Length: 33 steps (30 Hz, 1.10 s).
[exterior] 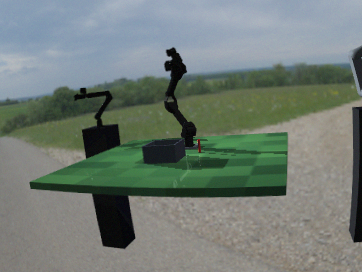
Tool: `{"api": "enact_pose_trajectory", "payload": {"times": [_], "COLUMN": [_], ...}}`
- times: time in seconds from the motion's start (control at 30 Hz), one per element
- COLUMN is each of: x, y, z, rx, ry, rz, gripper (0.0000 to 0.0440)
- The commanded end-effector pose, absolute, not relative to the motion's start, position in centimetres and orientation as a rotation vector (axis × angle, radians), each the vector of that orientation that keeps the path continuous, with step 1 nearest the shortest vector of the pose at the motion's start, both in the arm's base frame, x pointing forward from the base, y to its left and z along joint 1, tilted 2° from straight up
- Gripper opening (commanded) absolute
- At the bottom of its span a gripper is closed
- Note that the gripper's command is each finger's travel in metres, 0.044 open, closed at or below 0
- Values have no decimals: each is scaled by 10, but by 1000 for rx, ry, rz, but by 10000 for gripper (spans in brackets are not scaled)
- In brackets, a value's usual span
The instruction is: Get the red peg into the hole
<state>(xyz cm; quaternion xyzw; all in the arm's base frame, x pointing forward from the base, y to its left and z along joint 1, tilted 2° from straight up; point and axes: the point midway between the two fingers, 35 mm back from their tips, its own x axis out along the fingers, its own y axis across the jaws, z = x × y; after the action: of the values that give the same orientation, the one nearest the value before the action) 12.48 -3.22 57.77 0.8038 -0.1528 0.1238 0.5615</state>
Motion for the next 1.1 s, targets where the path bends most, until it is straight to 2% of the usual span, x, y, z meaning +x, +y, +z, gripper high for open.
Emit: {"api": "enact_pose_trajectory", "payload": {"times": [0.0, 0.57, 1.07], "x": [145, 209, 227], "y": [-5, 65, 93], "z": [558, 452, 336], "rx": [1774, 1358, 1044], "ry": [-271, 133, 546], "rz": [248, 43, -144], "gripper": [440, 440, 440]}}
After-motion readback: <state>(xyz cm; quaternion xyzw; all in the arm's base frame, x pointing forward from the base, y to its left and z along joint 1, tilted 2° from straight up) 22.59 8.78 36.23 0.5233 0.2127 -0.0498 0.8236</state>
